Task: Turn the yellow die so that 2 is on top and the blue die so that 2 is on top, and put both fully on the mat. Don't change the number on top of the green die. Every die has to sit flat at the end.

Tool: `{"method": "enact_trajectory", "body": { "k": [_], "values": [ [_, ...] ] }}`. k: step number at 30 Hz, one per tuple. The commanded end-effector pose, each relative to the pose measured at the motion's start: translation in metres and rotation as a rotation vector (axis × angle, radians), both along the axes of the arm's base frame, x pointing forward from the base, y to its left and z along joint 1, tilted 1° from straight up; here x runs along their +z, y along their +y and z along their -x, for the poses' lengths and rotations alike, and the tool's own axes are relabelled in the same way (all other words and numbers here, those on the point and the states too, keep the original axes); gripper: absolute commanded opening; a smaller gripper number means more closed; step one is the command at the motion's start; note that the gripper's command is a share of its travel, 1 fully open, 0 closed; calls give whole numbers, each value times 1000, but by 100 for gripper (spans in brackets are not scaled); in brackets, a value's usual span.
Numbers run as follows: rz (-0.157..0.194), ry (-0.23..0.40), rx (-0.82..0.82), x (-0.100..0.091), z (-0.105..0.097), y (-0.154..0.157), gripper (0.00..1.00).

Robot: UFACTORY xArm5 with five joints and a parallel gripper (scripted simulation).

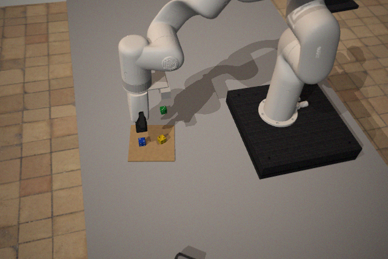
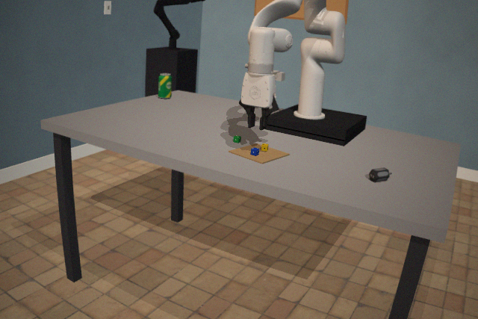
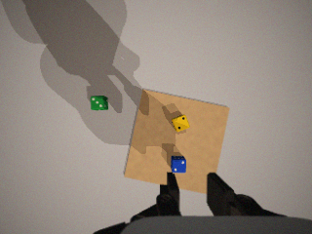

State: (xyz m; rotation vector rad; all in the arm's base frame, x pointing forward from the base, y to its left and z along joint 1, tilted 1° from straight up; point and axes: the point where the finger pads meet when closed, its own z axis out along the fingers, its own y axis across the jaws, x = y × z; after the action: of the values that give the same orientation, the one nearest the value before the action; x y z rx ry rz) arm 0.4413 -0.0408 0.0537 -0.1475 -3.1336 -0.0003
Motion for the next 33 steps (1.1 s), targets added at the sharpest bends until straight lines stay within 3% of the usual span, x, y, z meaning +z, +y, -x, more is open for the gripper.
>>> {"method": "enact_trajectory", "body": {
  "k": [1,3,4,26,33],
  "values": [
    [0,-2,0,6,-1,0,36],
    [0,-2,0,6,-1,0,36],
    [0,-2,0,6,-1,0,100],
    [0,-2,0,7,-1,0,100],
    [0,-2,0,24,-1,0,100]
  ]
}}
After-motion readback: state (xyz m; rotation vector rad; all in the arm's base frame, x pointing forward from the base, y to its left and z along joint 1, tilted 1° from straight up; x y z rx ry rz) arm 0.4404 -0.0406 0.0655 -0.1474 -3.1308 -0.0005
